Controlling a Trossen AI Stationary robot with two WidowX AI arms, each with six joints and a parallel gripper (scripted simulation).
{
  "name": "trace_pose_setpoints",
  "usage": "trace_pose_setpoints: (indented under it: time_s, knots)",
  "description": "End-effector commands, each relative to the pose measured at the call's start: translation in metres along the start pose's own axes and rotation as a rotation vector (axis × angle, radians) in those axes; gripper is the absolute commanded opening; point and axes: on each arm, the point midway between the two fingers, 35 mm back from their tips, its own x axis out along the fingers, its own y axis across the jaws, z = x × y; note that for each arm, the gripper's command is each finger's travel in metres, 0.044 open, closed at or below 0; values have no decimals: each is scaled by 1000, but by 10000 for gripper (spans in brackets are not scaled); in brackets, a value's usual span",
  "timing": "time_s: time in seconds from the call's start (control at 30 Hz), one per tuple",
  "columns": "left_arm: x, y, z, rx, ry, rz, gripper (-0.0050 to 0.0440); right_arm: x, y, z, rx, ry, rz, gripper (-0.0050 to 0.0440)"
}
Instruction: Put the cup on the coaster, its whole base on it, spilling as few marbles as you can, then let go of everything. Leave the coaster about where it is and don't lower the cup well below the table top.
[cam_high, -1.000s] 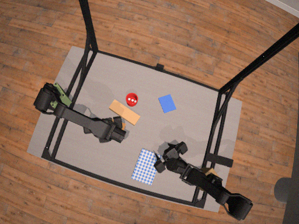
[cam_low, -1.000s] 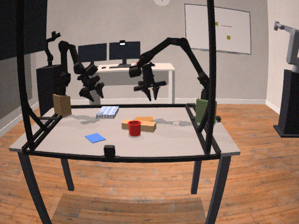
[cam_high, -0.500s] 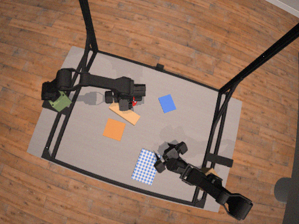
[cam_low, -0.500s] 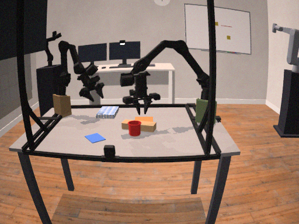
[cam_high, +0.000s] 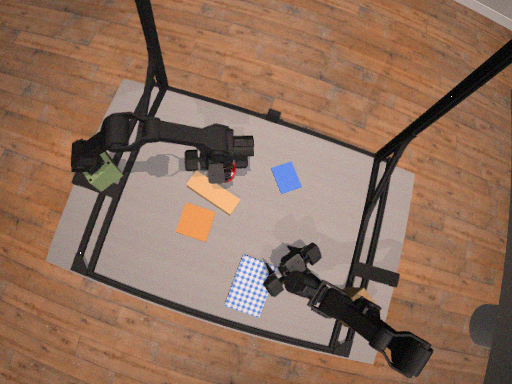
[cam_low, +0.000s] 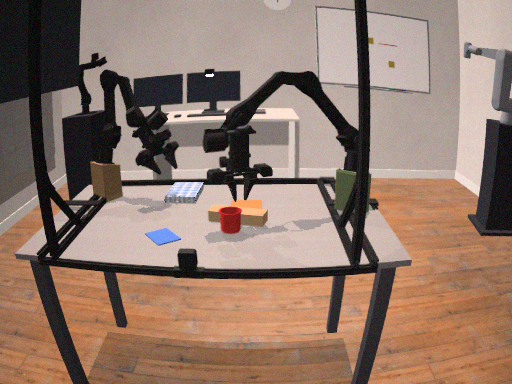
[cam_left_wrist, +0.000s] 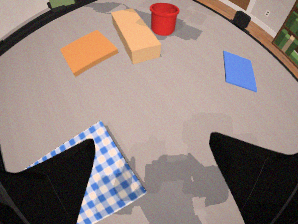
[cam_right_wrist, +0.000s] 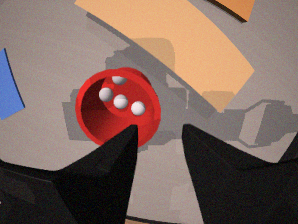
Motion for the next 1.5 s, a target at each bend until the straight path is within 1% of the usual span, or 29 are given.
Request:
trace_pose_setpoints:
  time_s: [0.0,1.0,1.47]
  knots:
    - [0,0,0,0,0,0,400,4,2,0,5,-5,0,135]
    - [0,0,0,0,0,0,400,51,2,0,5,-5,0,135]
    - [0,0,0,0,0,0,400,54,2,0,5,-5,0,135]
